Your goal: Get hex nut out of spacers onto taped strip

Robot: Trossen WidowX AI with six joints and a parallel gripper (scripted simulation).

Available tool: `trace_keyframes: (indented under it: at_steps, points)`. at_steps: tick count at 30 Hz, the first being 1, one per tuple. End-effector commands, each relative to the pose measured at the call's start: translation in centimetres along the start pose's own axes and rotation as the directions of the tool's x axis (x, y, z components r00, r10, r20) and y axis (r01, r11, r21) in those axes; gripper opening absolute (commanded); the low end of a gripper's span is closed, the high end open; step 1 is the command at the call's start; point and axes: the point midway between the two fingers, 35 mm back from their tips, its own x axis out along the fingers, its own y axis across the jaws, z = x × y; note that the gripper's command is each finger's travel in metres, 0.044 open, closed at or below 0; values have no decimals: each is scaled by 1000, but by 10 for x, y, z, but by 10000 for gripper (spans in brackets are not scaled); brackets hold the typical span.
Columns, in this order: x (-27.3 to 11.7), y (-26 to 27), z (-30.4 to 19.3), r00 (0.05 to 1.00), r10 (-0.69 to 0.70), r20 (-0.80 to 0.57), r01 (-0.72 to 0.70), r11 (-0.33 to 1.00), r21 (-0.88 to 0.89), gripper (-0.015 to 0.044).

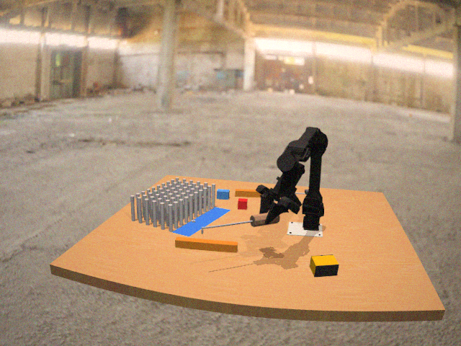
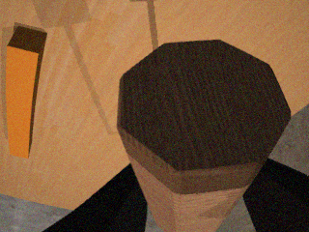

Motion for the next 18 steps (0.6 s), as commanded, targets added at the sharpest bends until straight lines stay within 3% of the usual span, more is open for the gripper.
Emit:
trace_keyframes:
  at_steps: [1, 18]
  points:
    - [4, -1, 2, 1000, -1, 0, 1, 1000, -7, 0]
    - [17, -2, 8, 1000, -1, 0, 1, 1000, -7, 0]
